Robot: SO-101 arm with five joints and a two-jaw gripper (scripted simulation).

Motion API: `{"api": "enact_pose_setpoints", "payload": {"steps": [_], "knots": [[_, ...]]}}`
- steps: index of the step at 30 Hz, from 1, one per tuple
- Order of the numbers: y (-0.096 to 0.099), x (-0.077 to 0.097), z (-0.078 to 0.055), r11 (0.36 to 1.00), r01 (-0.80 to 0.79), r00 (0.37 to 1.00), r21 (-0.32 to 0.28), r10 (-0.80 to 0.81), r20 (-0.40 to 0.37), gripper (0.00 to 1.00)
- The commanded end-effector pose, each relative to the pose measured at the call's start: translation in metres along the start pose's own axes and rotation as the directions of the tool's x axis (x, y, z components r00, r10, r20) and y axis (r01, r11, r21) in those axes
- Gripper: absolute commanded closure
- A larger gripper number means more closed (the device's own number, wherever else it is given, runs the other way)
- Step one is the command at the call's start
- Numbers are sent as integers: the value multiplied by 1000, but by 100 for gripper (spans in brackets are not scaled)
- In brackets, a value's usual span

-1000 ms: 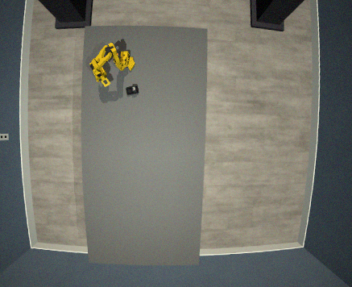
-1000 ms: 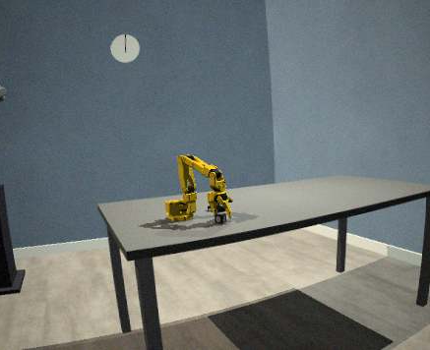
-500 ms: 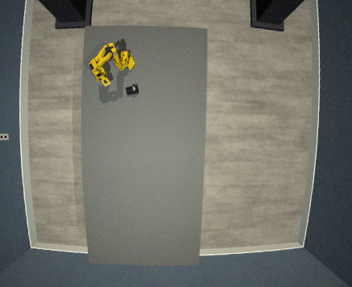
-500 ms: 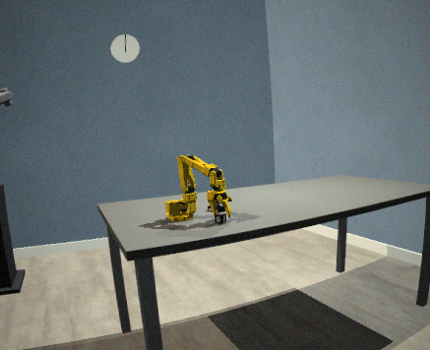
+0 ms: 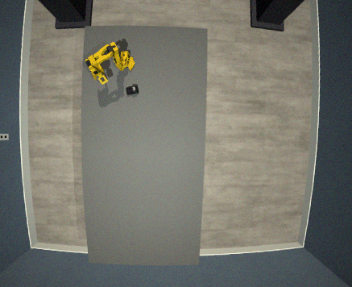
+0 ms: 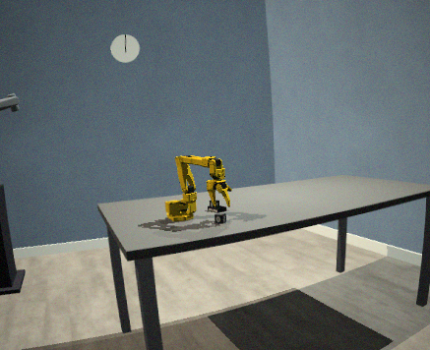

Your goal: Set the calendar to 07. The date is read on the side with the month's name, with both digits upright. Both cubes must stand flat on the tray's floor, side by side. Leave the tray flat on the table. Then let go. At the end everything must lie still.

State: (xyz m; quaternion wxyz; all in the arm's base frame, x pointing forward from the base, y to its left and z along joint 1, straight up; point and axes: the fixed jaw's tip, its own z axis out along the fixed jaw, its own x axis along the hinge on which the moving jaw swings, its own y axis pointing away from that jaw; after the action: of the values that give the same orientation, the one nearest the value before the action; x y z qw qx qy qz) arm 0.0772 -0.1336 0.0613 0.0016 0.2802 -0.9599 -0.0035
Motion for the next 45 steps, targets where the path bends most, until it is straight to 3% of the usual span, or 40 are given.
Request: {"api": "enact_pose_setpoints", "payload": {"steps": [1,28,32,39,41,45], "knots": [[-5,1,-16,998,2,1000,55,-2,-1,64],[-5,1,-18,998,2,1000,64,-2,-2,64],[-7,1,-25,993,2,1000,115,-2,-4,64],[-10,2,-50,954,4,1000,300,0,-13,65],[-10,2,-50,954,4,1000,300,0,-13,65],[-10,2,-66,912,6,1000,411,2,-18,65]]}}
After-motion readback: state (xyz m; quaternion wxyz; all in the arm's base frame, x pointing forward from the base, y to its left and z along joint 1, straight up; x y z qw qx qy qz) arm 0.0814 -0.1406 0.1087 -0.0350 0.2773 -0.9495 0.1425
